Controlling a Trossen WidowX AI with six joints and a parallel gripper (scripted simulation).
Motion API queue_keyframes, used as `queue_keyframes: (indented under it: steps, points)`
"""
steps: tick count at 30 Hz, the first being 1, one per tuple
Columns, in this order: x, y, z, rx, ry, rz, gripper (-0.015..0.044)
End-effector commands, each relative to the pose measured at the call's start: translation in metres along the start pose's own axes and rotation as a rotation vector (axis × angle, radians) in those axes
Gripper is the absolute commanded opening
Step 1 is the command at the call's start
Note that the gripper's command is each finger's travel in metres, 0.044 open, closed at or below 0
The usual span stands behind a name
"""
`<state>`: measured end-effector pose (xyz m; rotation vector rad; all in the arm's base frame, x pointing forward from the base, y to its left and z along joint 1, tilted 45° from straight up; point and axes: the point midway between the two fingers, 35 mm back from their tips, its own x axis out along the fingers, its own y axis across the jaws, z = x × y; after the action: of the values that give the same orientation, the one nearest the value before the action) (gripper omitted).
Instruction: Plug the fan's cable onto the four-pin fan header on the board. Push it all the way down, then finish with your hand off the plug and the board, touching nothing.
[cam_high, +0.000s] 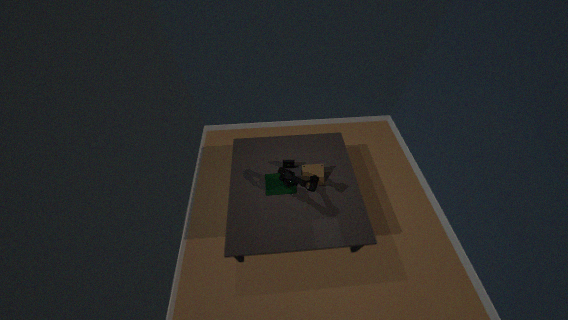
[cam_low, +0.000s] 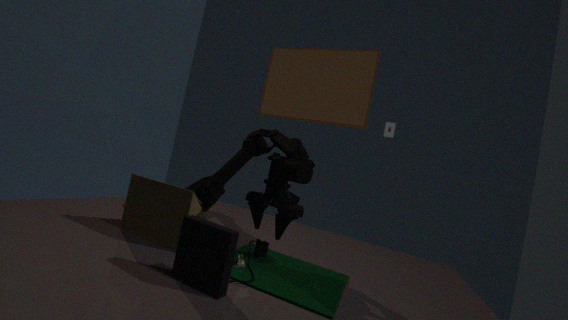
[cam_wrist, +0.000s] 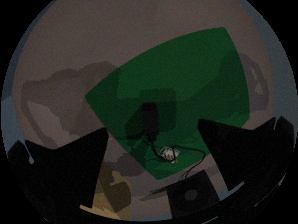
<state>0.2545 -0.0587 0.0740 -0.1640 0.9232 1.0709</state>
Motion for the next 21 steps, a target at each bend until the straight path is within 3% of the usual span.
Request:
queue_keyframes:
  steps: [1,21]
  points:
    - [0.006,0.001,0.001,0.006,-0.005,0.005,0.0440]
    - [0.038,0.000,0.001,0.006,-0.005,0.004,0.0440]
